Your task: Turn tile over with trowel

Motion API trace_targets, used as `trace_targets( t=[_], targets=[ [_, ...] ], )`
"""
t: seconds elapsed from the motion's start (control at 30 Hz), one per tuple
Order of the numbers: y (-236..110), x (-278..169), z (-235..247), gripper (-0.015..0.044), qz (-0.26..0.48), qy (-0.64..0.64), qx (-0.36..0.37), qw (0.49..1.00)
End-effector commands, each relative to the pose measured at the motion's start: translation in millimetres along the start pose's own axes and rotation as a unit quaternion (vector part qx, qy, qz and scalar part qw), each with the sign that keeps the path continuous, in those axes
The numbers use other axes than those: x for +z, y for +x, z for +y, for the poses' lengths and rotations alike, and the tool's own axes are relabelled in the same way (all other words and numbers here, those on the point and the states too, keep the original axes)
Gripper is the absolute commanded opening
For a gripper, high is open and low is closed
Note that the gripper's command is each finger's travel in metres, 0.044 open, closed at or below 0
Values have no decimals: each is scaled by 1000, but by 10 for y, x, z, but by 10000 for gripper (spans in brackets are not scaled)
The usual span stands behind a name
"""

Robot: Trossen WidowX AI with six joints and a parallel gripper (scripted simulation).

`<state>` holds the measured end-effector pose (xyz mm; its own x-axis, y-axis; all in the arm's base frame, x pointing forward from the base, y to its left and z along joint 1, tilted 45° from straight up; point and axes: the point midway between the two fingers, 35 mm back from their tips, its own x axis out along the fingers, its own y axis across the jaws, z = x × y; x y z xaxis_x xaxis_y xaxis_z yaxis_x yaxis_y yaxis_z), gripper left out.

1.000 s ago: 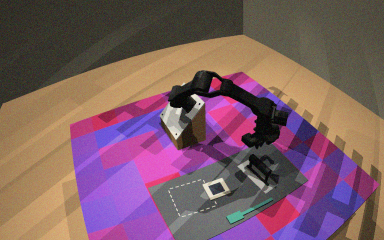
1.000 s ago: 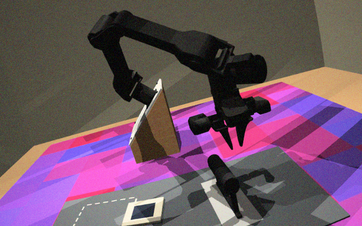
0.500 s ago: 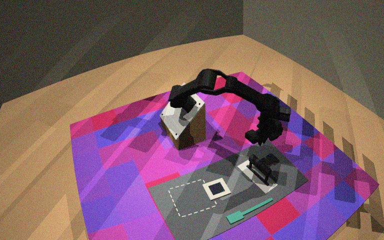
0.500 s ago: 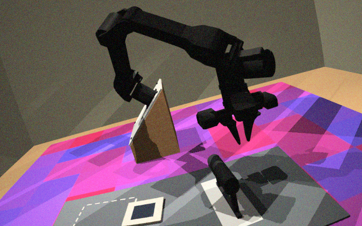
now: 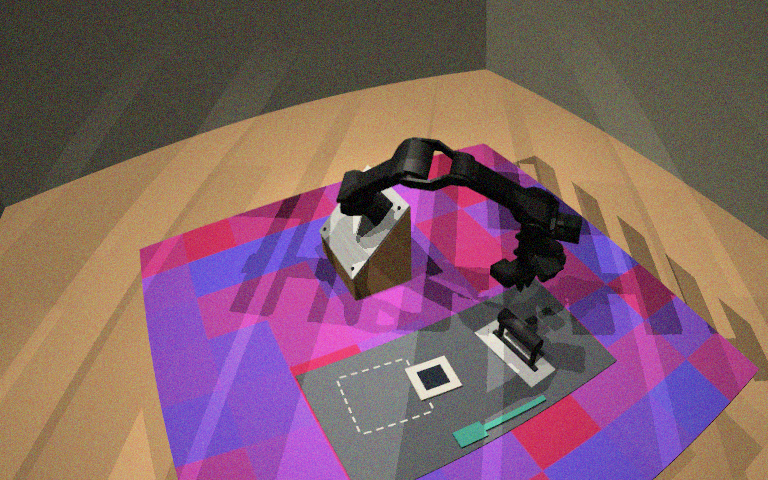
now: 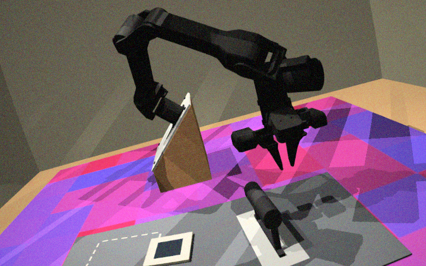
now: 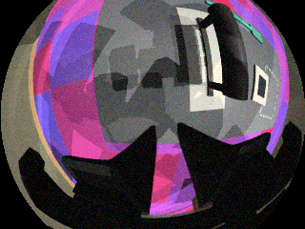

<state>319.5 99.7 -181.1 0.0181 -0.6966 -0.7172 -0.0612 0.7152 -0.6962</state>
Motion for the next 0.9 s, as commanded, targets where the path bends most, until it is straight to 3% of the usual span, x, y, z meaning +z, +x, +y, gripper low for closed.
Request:
trace_targets(
  t=[0.0,0.07,0.2,0.63,0.87],
  targets=[
    [0,0,0,100,0,0,0,1000],
    [0,0,0,100,0,0,0,1000],
    [0,0,0,0,0,0,0,1000],
    [0,0,0,0,0,0,0,1000],
    [-30,89,-63,179,0,0,0,1000]
  ],
)
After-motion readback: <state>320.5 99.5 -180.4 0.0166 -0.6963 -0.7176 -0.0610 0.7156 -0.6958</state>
